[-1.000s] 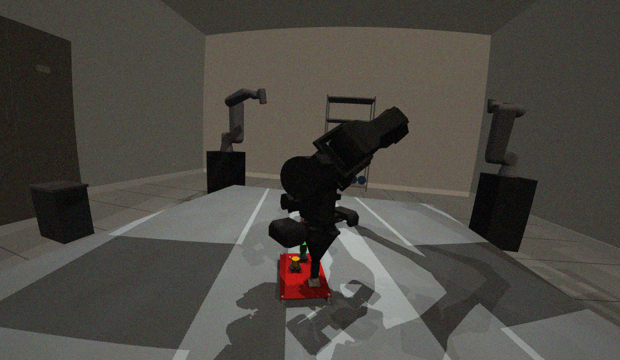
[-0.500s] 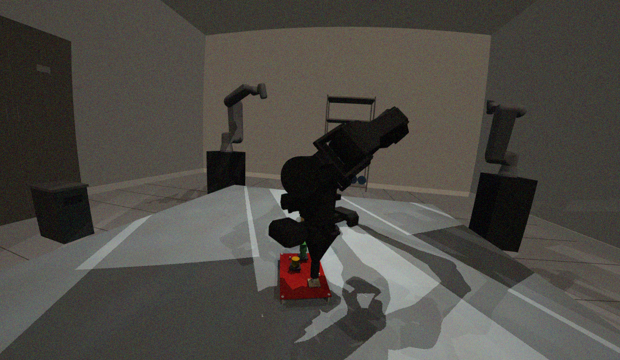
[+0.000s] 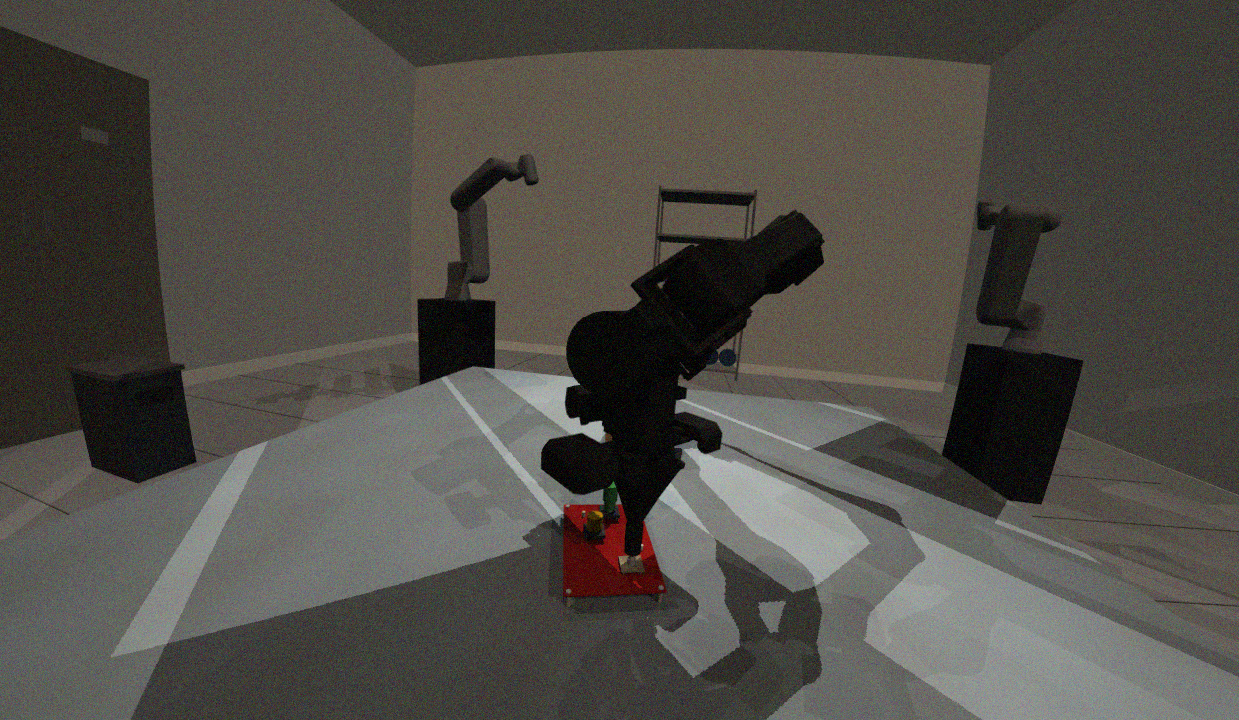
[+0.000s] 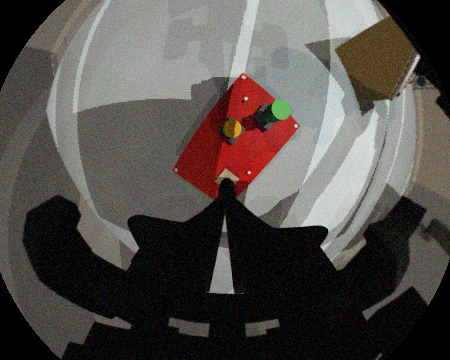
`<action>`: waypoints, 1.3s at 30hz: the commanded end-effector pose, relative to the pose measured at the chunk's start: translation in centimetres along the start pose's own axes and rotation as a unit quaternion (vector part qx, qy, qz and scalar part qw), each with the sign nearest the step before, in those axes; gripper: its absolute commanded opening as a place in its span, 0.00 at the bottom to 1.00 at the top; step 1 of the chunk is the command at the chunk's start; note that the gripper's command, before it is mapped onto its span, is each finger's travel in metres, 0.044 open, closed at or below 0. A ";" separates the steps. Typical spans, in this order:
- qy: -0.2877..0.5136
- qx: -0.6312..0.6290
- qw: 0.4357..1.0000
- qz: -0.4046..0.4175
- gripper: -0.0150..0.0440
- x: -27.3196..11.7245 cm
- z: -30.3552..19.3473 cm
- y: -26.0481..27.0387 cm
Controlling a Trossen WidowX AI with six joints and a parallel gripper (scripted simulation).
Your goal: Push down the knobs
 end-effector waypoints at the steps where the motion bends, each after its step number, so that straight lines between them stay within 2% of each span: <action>1: -0.004 -0.011 1.000 -0.008 0.25 1.6 -0.4 -0.1; 39: -0.004 -0.011 1.000 -0.008 0.25 2.5 -0.4 -0.2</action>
Point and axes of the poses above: the point midway between the two fingers, 35 mm back from their tips, its own x axis out along the fingers, its own y axis across the jaws, z = x × y, the point moved 1 cm from there along -x, back along the fingers, and after that the axes turned 2 degrees about -x, right-handed, at the moved point
